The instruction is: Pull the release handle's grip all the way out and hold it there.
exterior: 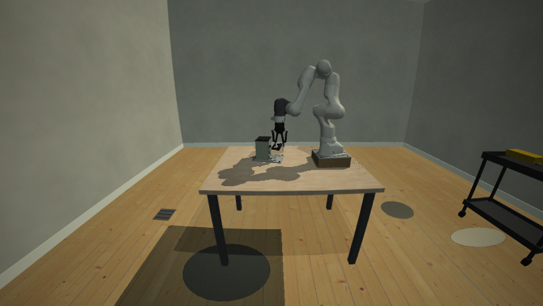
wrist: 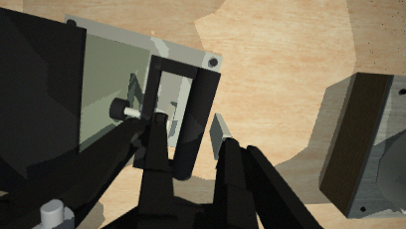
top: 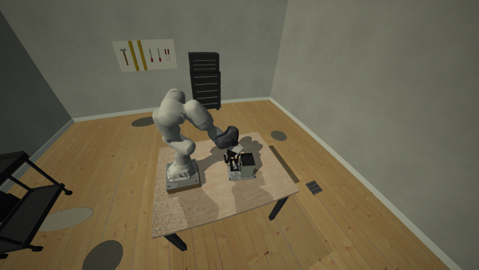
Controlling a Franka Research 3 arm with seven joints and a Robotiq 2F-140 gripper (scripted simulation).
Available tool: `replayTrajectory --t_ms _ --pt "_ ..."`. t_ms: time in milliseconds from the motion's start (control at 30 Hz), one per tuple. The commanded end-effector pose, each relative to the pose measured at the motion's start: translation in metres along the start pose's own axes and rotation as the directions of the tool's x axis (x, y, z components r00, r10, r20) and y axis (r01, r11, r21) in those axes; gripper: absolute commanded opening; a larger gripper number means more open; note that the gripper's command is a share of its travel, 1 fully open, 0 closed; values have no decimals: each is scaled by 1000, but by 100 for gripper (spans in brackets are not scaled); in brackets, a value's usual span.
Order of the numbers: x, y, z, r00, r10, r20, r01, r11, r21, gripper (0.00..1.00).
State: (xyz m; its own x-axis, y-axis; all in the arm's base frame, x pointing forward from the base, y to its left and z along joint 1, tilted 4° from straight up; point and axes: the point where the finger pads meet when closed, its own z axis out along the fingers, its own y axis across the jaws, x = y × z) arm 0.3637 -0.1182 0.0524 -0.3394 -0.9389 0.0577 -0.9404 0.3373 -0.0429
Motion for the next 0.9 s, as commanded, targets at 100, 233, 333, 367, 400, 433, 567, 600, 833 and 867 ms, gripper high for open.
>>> replayTrajectory --t_ms 100,233,333,367,400,433,567,600,833,867 --pt "0 0 0 1000 -6 2 6 1000 2 32" --pt "0 0 0 1000 -6 2 6 1000 2 32" --pt "0 0 0 1000 -6 2 6 1000 2 32" --pt "0 0 0 1000 -6 2 6 1000 2 32" --pt "0 0 0 1000 -6 2 6 1000 2 32" --pt "0 0 0 1000 -6 2 6 1000 2 32" --pt "0 0 0 1000 -6 2 6 1000 2 32" --pt "0 0 0 1000 -6 2 6 1000 2 0" --pt "0 0 0 1000 -6 2 6 1000 2 0" --pt "0 0 0 1000 -6 2 6 1000 2 0"
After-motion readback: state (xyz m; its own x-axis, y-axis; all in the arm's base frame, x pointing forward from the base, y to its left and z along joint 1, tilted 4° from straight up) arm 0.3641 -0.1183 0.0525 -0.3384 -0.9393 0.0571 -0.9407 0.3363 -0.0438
